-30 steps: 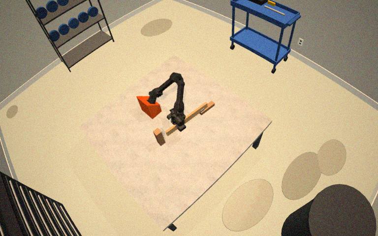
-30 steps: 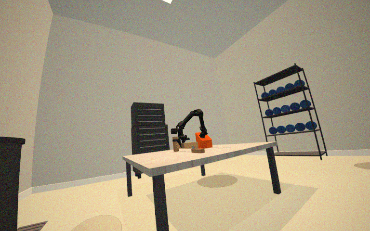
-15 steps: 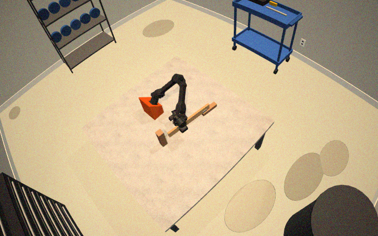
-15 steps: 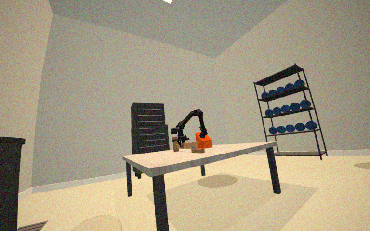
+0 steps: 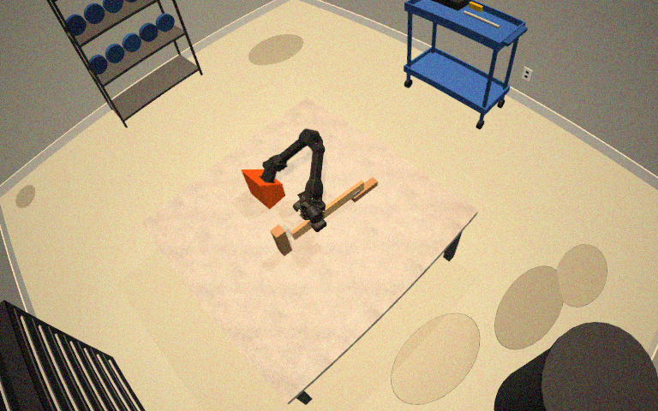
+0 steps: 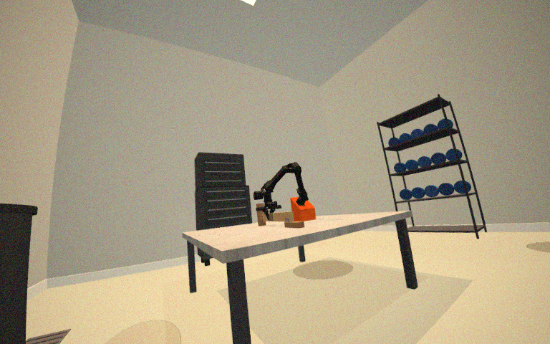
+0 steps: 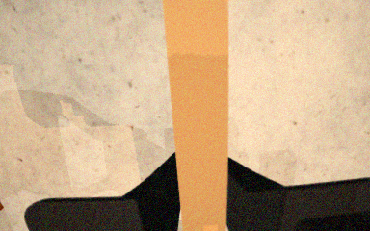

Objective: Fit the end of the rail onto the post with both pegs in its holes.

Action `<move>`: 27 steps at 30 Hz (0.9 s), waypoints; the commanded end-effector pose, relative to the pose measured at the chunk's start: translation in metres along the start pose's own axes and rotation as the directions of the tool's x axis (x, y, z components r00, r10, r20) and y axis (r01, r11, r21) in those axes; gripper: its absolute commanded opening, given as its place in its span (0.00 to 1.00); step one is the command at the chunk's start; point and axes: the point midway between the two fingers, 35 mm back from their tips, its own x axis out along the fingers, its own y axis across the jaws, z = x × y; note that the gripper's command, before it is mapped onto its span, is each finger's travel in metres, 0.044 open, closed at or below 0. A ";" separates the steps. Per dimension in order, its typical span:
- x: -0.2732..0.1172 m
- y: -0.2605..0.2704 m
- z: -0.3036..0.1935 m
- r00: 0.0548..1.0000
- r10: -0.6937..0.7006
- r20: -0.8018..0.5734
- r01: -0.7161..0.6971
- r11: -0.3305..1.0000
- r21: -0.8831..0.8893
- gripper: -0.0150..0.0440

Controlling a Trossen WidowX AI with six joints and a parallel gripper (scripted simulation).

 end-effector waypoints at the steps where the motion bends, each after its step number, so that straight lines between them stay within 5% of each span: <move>1: -0.002 -0.001 -0.002 1.000 -0.006 0.003 0.006 1.000 0.001 0.25; 27: -0.001 0.000 -0.010 1.000 -0.006 0.003 0.006 1.000 0.001 0.25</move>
